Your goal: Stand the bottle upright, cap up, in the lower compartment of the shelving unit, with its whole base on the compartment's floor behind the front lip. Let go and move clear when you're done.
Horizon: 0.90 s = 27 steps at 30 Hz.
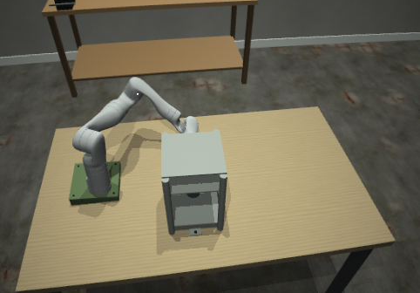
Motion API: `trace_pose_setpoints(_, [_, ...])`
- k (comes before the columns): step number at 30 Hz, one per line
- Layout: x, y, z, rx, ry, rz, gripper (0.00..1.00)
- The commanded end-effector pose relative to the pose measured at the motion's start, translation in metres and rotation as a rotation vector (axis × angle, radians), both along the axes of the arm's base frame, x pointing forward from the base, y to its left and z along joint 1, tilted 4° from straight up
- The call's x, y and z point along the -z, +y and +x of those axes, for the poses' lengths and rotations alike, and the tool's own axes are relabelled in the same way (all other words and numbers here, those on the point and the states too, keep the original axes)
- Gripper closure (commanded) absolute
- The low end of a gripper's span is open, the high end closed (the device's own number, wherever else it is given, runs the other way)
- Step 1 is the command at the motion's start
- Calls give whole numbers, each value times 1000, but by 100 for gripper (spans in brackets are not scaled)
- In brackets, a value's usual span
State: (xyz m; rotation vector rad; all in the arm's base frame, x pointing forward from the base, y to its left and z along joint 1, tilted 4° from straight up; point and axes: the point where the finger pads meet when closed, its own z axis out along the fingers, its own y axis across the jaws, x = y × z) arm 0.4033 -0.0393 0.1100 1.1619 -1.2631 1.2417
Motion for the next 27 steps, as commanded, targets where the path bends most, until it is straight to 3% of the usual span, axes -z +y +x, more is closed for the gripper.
trace_pose_setpoints(1, [0,4,1,-3,-2,2,19])
trace_pose_setpoints(27, [0,19,1,-3,-2,2,19])
